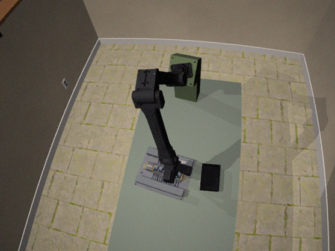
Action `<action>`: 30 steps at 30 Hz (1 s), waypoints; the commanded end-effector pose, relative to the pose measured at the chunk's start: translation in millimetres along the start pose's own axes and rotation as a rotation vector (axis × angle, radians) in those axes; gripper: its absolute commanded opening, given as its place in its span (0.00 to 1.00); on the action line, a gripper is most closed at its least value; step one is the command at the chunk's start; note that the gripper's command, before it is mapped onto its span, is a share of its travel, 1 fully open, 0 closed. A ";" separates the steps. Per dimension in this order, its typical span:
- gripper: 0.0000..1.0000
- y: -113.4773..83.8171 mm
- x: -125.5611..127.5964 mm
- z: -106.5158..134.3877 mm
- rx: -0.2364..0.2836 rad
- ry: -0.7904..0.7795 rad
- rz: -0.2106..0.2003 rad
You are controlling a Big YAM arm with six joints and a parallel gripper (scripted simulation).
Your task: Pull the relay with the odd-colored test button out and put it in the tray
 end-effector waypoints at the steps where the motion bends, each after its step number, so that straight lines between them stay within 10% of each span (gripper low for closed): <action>1: 0.00 -23.6 -11.9 -4.9 -0.010 0.005 0.034; 17: 0.00 -66.7 -10.5 -5.5 -0.011 0.006 0.033; 30: 0.00 -64.8 -10.5 -4.2 -0.009 0.003 0.026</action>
Point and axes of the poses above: the point where the finger pads meet when closed, its own y axis out along the fingers, its own x axis across the jaws, z = x × y, the point moved 5 cm from there along -y, back along the fingers, and after that the axes turned 15 degrees about -y, right-handed, at the moved point
